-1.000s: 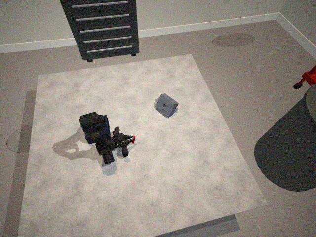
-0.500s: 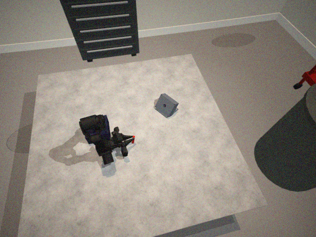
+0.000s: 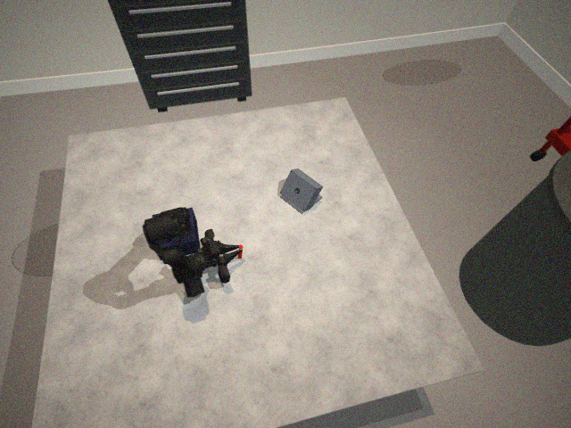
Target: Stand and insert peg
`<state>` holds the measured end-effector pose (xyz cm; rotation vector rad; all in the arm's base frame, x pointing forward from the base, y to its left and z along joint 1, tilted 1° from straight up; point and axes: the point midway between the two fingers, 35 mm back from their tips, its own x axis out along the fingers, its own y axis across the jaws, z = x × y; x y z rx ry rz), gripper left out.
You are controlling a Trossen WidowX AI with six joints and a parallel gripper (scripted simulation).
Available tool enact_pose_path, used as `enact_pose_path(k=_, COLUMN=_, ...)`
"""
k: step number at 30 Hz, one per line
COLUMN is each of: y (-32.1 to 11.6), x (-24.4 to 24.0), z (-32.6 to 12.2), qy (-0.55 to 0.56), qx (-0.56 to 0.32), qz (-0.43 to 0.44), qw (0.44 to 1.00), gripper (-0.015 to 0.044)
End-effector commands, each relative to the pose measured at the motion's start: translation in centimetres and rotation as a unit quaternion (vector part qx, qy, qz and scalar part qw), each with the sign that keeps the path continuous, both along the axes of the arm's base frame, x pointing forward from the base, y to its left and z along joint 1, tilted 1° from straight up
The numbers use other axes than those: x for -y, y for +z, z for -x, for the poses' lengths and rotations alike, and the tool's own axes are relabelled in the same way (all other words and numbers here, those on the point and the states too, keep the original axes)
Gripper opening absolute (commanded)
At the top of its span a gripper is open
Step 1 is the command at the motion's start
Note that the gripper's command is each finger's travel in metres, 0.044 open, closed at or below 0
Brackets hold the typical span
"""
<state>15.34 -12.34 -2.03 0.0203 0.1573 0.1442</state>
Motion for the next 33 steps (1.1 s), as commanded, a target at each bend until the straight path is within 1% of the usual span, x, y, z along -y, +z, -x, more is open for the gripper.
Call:
enact_pose_path(k=1, y=-0.14, x=-0.02, z=0.13, qy=0.0, qx=0.0, qz=0.0, qw=1.0, gripper=0.0049)
enact_pose_path(k=7, y=-0.17, x=-0.06, z=0.24, qy=-0.001, qx=0.003, qz=-0.002, qw=1.0, gripper=0.0049)
enact_pose_path(k=8, y=-0.03, x=-0.04, z=0.14, qy=-0.002, qx=0.004, qz=-0.002, qw=1.0, gripper=0.0056)
enact_pose_path(k=11, y=-0.03, x=-0.05, z=0.15, qy=-0.002, qx=0.005, qz=-0.002, qw=1.0, gripper=0.013)
enact_pose_path(k=33, y=-0.03, x=-0.05, z=0.15, qy=-0.002, qx=0.005, qz=-0.002, qw=1.0, gripper=0.013)
